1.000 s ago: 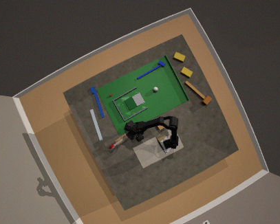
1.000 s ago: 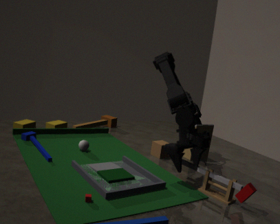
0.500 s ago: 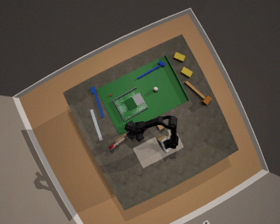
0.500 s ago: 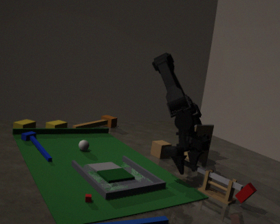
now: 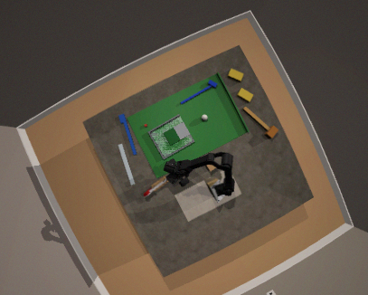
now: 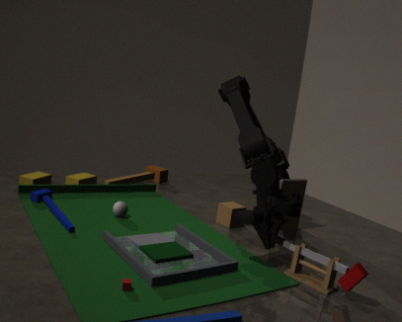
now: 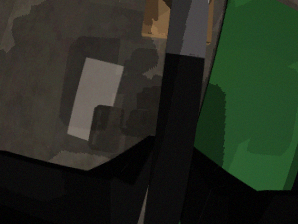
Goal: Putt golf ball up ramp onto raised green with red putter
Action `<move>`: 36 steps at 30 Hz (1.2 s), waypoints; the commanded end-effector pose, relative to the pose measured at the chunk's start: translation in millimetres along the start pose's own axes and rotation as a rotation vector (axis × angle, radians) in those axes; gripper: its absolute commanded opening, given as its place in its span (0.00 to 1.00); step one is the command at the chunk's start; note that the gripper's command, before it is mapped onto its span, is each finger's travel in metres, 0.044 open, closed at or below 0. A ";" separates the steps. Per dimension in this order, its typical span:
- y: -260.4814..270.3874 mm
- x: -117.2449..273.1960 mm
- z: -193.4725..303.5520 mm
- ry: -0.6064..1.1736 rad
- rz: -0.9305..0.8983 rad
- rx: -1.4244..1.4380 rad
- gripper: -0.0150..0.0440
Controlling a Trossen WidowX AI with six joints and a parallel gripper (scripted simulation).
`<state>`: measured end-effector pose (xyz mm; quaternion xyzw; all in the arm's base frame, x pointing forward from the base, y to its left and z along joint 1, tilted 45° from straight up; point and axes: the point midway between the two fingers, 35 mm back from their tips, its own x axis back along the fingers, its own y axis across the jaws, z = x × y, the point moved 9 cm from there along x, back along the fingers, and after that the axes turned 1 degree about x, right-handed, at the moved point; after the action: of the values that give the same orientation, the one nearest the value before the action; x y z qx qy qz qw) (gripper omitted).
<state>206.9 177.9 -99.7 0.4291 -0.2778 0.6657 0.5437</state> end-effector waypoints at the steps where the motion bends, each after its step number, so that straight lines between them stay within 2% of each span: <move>1: -1.0 4.2 -1.3 -0.001 0.002 -0.001 0.25; 5: -3.6 24.8 -8.3 -0.003 0.002 0.000 0.25; 13: -1.0 91.3 -25.8 -0.004 -0.001 0.001 0.25; 19: -1.6 88.6 -24.4 0.003 0.006 -0.002 0.25; 36: -36.4 132.6 72.7 0.009 0.052 -0.454 0.25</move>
<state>248.1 201.1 29.6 0.3115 -0.4019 0.6130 0.6047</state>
